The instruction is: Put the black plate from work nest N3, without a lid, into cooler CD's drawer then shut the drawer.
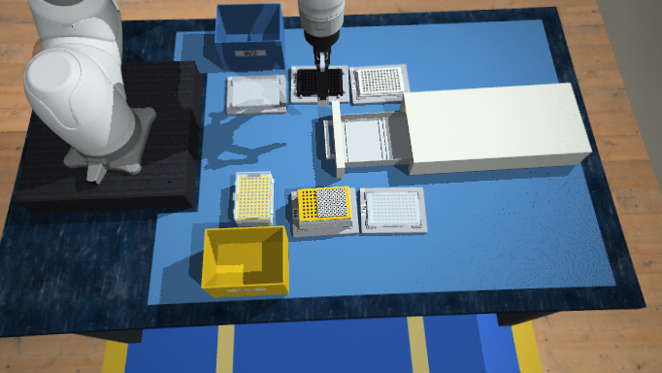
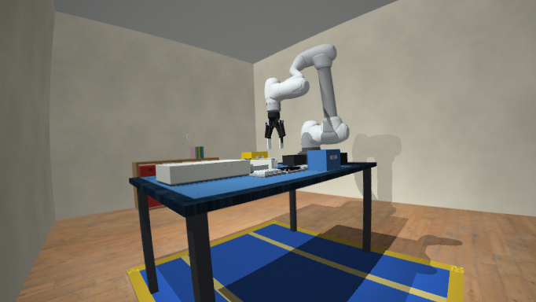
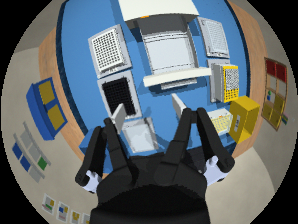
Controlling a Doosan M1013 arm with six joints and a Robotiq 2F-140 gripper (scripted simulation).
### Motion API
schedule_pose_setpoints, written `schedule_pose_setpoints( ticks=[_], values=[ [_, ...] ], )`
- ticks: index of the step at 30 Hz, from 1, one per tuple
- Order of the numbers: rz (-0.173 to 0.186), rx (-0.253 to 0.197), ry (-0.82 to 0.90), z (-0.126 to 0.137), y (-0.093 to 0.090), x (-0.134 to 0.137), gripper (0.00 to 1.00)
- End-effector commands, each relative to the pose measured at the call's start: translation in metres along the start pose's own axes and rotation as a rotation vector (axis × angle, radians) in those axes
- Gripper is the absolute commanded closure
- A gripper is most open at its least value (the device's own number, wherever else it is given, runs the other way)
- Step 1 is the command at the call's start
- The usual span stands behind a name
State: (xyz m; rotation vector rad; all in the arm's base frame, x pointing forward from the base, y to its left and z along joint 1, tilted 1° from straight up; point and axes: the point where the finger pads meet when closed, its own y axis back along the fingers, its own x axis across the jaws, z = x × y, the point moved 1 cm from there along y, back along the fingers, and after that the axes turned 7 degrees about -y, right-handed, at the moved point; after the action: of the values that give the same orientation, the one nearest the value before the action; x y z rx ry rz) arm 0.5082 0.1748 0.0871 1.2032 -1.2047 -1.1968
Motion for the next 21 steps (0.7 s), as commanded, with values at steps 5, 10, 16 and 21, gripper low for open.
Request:
schedule_pose_setpoints(
  ticks=[5,10,16,21],
  values=[
    [0.0,0.0,0.0,0.006,0.001,-0.028,0.34],
    [0.0,0.0,0.0,0.008,0.002,-0.04,0.34],
    [0.0,0.0,0.0,0.014,0.003,-0.063,0.34],
    [0.0,0.0,0.0,0.018,0.004,-0.083,0.34]
  ],
)
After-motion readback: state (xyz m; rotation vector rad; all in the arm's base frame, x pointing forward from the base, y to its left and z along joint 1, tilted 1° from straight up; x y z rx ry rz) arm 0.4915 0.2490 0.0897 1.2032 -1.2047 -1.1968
